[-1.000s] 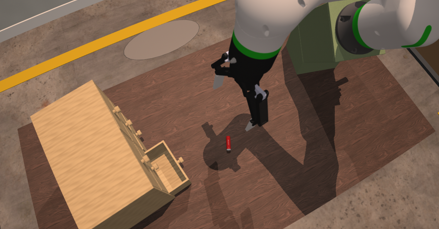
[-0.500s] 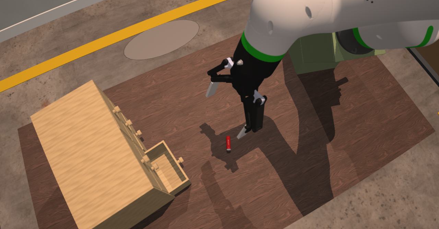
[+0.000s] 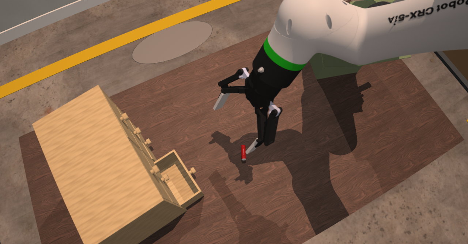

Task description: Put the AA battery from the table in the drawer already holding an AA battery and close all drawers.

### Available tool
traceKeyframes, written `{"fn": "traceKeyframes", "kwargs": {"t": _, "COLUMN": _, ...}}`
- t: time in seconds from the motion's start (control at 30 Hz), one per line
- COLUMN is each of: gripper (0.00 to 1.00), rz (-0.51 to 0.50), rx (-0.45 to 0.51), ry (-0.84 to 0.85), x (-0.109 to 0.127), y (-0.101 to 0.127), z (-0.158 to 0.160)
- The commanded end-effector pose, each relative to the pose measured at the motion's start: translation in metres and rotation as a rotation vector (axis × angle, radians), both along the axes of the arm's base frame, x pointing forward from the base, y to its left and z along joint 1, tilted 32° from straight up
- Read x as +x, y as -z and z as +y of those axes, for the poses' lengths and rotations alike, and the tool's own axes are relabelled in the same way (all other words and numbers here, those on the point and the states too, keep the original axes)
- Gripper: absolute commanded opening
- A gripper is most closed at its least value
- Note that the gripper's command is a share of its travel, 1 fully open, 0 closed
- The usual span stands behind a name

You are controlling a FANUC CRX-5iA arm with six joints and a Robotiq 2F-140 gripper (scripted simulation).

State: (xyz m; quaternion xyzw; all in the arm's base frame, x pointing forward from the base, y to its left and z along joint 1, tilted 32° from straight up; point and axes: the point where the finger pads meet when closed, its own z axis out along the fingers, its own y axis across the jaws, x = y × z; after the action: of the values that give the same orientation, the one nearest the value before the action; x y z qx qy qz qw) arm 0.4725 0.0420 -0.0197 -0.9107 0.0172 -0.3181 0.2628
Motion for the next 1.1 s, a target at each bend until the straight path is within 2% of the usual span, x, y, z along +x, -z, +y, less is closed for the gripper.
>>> {"fn": "traceKeyframes", "kwargs": {"t": 0.0, "gripper": 1.0, "rz": -0.036, "rx": 0.006, "ry": 0.021, "x": 0.005, "y": 0.003, "z": 0.003}}
{"fn": "traceKeyframes", "kwargs": {"t": 0.47, "gripper": 1.0, "rz": -0.183, "rx": 0.027, "ry": 0.105, "x": 0.03, "y": 0.018, "z": 0.014}}
{"fn": "traceKeyframes", "kwargs": {"t": 1.07, "gripper": 1.0, "rz": -0.27, "rx": 0.041, "ry": 0.154, "x": 0.045, "y": 0.026, "z": 0.021}}
